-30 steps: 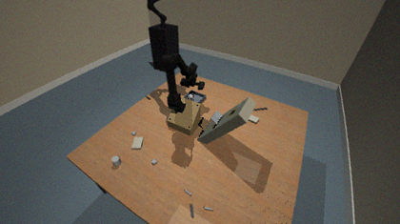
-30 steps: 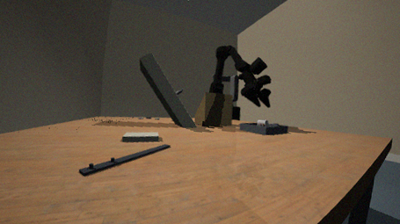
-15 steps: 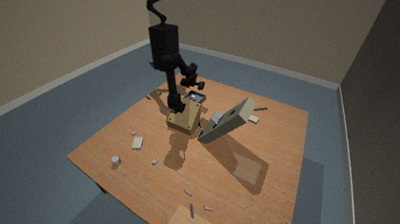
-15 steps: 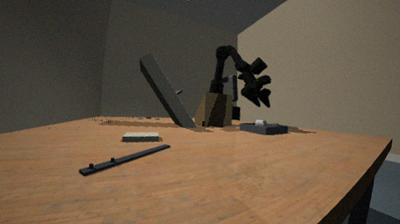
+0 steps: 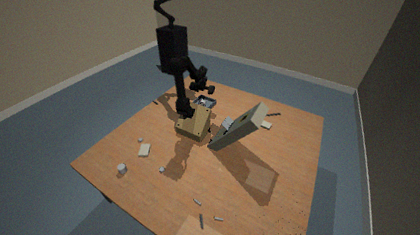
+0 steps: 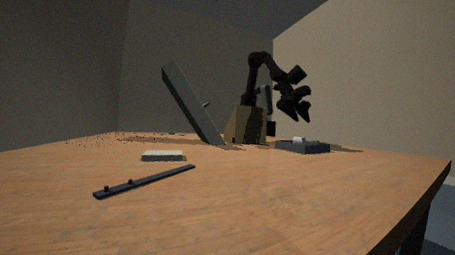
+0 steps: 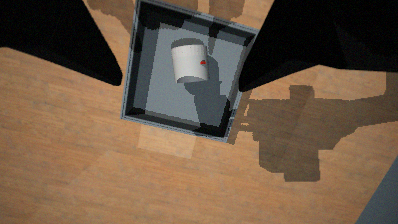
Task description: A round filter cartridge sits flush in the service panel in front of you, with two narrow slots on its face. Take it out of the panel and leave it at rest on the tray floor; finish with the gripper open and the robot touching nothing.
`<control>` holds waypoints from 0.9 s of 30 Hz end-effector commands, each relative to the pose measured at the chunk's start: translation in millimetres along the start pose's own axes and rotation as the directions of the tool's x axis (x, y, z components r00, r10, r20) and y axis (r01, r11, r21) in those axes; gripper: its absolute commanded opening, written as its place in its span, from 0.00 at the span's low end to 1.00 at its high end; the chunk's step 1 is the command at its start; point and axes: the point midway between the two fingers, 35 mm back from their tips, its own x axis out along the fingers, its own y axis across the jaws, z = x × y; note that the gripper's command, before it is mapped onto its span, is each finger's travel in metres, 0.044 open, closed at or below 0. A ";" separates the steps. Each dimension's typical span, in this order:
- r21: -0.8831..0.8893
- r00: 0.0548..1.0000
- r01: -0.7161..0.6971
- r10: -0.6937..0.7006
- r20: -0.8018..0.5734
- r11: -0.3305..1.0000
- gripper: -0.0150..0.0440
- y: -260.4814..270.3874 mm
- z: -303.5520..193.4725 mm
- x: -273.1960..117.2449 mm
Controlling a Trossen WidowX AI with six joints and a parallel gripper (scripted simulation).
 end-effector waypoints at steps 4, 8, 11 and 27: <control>0.001 1.000 0.000 0.000 -0.005 1.000 1.00 0.0 -1.5 1.2; 0.001 1.000 0.000 0.000 -0.005 1.000 1.00 0.0 -1.5 1.2; 0.001 1.000 0.000 0.000 -0.005 1.000 1.00 0.0 -1.5 1.2; 0.001 1.000 0.000 0.000 -0.005 1.000 1.00 0.0 -1.5 1.2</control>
